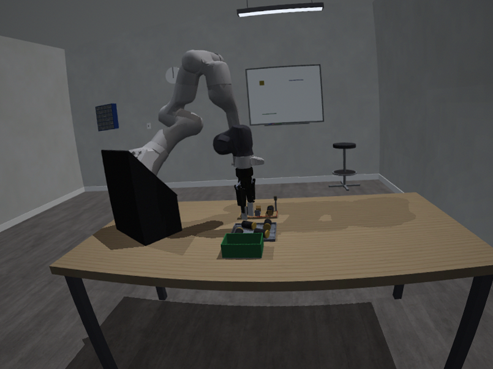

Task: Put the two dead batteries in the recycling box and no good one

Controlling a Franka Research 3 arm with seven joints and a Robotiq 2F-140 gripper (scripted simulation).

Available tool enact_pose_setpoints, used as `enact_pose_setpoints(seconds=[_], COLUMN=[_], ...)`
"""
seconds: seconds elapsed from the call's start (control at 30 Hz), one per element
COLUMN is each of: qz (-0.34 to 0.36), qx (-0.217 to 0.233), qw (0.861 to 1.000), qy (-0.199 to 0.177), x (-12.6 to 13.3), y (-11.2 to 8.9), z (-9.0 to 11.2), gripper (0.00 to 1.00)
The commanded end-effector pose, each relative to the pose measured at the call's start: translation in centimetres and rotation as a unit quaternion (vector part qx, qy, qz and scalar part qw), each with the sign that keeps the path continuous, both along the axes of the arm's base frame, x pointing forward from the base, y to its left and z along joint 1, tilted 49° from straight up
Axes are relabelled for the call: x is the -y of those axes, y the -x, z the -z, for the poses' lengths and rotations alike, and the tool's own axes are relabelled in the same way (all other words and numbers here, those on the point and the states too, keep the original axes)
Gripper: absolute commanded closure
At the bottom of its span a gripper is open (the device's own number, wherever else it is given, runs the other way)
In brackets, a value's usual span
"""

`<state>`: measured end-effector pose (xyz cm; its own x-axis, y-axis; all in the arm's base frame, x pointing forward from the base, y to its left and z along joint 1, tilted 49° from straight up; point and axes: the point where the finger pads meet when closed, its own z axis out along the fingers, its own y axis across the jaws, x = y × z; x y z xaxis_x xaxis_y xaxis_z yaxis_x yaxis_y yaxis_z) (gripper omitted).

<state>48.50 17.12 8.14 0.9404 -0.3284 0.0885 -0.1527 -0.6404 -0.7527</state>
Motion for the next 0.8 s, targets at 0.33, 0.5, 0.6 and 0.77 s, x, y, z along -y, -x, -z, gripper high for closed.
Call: enact_pose_setpoints(seconds=[0.33,0.5,0.6,0.77], qz=[0.0,0.0,0.0,0.0], qx=[0.004,0.004,0.004,0.004], qw=[1.0,1.0,1.0,1.0], qy=[0.001,0.001,0.001,0.001], x=[0.08,0.08,0.1,0.14], y=[-0.23,-0.23,-0.31,-0.45], z=[-0.05,-0.05,-0.06,-0.08], gripper=[0.71,0.71,0.71,0.71])
